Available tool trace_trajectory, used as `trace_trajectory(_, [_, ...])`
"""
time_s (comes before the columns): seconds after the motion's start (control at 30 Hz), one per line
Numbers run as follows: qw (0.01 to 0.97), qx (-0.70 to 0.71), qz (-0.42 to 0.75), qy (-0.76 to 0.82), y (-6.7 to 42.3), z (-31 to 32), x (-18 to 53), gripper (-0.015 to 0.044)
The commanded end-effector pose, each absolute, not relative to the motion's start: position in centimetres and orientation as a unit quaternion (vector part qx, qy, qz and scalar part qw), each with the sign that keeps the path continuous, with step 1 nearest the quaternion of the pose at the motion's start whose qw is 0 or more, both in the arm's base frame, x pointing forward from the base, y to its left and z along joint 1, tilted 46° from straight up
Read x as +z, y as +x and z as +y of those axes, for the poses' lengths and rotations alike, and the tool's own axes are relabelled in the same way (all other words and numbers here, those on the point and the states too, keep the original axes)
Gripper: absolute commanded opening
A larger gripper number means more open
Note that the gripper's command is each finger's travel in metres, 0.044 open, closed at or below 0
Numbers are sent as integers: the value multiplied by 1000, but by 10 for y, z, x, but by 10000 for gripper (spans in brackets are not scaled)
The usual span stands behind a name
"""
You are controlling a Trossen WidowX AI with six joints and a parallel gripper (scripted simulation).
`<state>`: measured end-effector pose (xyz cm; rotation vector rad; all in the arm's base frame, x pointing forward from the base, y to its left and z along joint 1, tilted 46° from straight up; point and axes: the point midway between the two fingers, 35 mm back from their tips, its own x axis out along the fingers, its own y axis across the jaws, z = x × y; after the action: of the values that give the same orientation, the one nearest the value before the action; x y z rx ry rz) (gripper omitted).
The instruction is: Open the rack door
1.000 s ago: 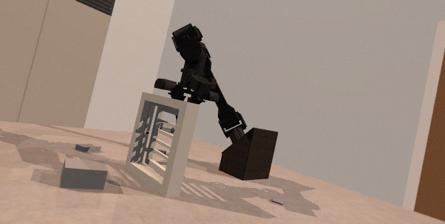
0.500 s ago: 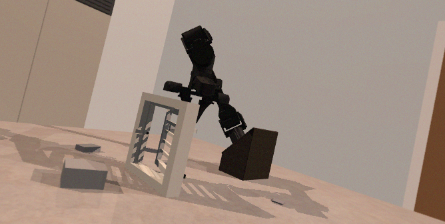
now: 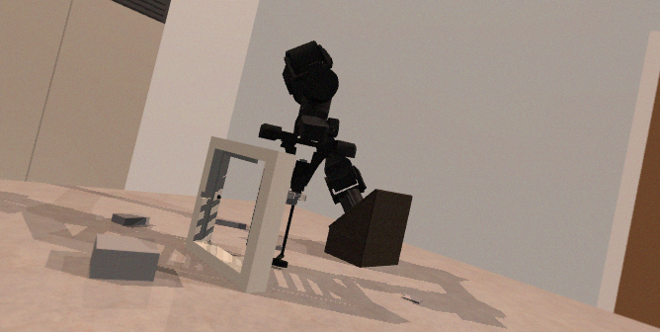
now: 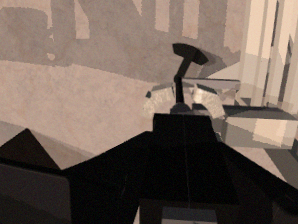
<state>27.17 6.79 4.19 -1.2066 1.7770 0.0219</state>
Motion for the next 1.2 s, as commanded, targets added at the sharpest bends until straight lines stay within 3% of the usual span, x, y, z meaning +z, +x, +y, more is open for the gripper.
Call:
trace_trajectory(0.0, [502,-26,724,-473,270,71,38,21])
trace_trajectory(1.17, [613,-221,690,-317,250,126,-15,21])
